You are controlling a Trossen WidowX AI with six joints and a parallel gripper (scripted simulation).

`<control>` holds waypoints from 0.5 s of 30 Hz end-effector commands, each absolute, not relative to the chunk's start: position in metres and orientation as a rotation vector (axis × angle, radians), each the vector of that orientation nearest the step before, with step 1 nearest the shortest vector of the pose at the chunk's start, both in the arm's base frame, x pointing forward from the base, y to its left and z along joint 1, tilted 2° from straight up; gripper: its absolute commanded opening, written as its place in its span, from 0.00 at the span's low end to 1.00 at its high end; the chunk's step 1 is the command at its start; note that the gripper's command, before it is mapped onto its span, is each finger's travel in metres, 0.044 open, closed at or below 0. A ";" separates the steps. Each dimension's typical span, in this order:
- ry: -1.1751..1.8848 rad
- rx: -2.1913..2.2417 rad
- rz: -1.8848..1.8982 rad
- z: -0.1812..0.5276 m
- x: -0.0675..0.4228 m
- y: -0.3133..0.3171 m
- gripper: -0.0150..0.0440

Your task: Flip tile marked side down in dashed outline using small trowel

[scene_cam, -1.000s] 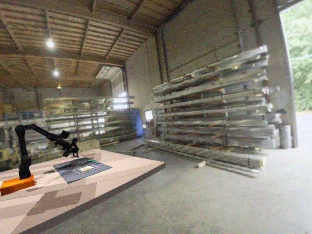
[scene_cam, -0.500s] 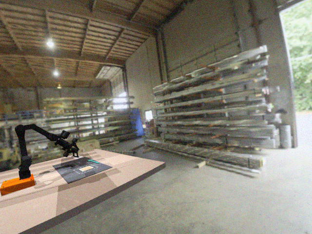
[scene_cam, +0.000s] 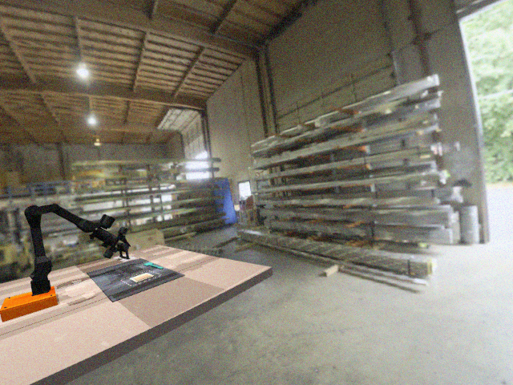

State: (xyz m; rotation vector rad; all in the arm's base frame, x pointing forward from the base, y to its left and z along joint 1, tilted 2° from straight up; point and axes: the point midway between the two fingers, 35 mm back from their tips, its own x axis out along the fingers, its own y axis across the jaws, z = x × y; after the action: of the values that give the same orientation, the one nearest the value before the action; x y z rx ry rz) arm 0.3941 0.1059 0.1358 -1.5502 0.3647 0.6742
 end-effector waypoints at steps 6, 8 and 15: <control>0.341 -1.573 0.720 0.134 0.395 0.113 0.25; 0.307 -1.601 0.780 0.131 0.395 0.123 0.25; 0.169 -1.688 0.985 0.123 0.393 0.156 0.25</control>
State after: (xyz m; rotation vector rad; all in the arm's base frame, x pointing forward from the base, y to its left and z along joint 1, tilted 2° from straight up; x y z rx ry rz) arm 0.3912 0.1383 0.1185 -1.6486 0.2617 0.9021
